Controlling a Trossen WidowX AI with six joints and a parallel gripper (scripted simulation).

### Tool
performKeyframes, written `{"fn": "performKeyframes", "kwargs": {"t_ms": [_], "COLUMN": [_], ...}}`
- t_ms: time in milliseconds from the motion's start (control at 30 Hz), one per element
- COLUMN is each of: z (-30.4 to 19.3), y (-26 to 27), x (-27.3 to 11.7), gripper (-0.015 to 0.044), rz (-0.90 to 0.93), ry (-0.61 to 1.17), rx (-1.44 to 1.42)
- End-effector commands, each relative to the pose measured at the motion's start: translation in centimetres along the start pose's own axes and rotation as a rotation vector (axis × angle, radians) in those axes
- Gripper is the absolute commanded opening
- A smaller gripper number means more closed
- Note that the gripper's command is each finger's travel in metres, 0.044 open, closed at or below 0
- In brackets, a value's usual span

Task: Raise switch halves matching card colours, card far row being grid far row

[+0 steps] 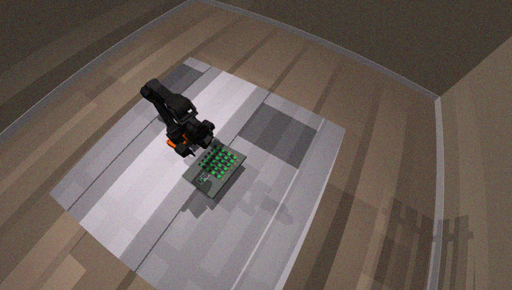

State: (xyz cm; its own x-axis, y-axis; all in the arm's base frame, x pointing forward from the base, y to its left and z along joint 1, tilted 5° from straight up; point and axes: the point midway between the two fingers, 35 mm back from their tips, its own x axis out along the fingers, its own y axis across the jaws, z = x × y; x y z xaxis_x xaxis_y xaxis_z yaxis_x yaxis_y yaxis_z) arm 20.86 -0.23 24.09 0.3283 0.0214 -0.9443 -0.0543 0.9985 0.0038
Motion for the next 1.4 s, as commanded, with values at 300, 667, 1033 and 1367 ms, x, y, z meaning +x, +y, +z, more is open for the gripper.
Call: {"fn": "performKeyframes", "kwargs": {"t_ms": [300,667,1033,1367], "z": [5.1,5.1,5.1,5.2], "y": [3.3,3.3,3.3,3.3], "x": [8.9,12.4,12.8,13.7], "gripper": [0.0137,0.0,0.0,0.0], "rz": [0.012,0.012,0.012,0.012], "ry": [-0.025,-0.052,-0.052,-0.052], "rx": [-0.02,-0.02,-0.02,-0.02]}}
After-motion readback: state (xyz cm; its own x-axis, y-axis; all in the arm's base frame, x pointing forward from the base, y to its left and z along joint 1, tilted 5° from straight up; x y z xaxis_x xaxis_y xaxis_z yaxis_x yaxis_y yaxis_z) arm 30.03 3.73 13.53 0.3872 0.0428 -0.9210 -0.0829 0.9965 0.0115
